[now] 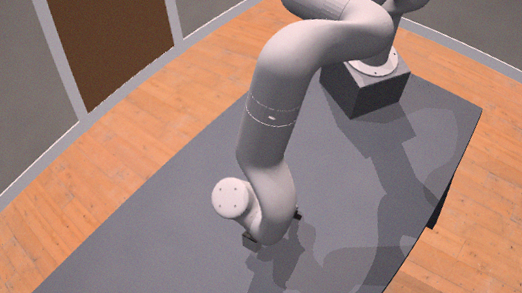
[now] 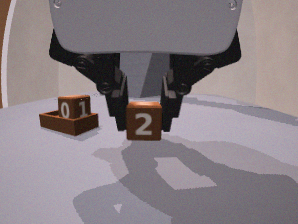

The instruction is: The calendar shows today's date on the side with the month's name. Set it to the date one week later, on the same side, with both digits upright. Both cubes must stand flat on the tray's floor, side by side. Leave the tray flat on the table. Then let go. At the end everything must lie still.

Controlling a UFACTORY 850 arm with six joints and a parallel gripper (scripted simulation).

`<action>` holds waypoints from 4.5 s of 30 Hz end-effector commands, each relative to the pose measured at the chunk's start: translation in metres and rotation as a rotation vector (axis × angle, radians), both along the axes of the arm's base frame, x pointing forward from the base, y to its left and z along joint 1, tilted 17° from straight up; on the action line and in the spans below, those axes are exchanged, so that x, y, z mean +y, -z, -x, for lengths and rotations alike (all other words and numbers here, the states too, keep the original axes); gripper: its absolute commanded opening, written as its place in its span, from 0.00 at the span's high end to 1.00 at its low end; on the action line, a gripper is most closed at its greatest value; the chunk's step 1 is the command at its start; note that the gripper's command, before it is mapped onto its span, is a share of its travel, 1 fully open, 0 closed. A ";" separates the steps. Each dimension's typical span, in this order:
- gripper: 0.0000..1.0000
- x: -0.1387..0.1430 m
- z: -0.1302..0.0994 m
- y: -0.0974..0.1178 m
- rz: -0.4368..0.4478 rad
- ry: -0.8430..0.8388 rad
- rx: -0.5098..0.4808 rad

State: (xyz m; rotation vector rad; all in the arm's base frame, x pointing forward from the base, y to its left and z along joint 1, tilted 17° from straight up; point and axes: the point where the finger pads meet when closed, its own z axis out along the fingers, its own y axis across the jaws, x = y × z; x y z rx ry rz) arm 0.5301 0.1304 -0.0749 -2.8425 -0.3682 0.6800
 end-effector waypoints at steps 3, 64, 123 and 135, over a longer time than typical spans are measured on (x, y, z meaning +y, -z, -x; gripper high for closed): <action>0.73 0.000 -0.001 -0.001 0.000 0.000 -0.002; 0.73 0.001 -0.002 0.004 0.000 0.000 -0.002; 0.31 0.001 -0.002 0.004 0.000 0.000 -0.002; 0.31 0.000 -0.001 0.001 0.000 0.000 -0.002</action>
